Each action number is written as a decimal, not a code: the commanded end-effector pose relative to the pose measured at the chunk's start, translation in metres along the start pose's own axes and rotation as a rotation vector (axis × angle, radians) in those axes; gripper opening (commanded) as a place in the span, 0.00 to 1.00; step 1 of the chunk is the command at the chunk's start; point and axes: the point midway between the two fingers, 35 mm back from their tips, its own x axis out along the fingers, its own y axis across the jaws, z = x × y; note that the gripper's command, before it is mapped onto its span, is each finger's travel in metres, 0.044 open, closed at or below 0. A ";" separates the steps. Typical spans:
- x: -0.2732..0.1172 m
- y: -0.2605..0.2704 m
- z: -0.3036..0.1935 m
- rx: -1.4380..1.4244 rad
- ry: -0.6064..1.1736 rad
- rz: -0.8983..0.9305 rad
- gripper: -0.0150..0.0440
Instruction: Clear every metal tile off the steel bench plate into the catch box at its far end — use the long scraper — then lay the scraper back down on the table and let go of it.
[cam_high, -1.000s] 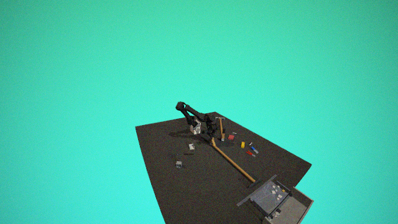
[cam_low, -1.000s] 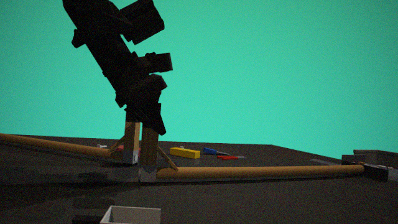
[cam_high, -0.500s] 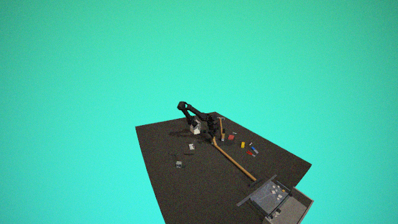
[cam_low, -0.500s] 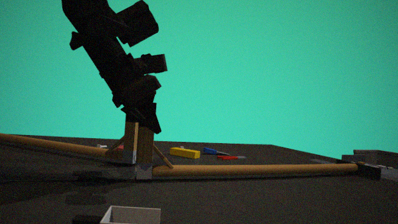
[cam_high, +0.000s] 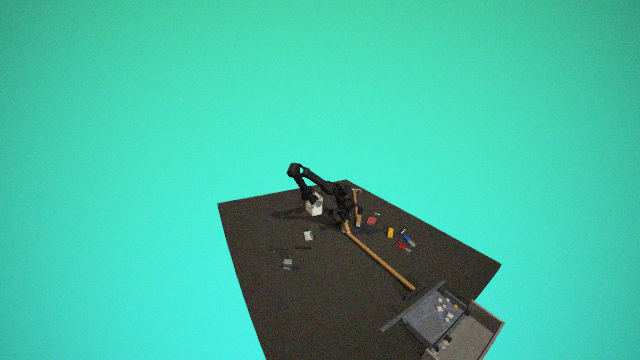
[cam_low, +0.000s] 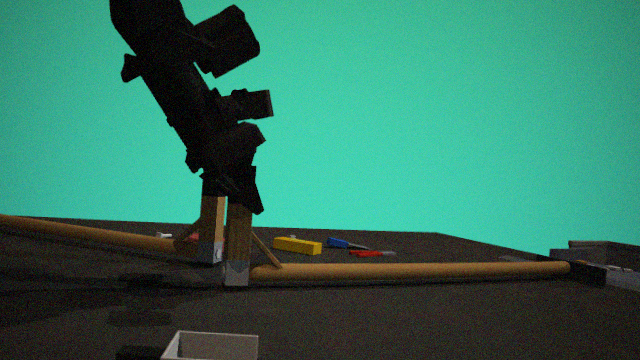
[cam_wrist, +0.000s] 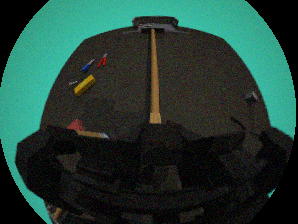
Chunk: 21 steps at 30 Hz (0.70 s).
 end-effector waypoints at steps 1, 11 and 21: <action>0.004 0.004 0.011 0.000 -0.009 0.007 0.25; 0.013 0.006 0.024 -0.004 -0.009 0.012 0.25; 0.023 0.005 0.037 -0.007 -0.009 0.016 0.25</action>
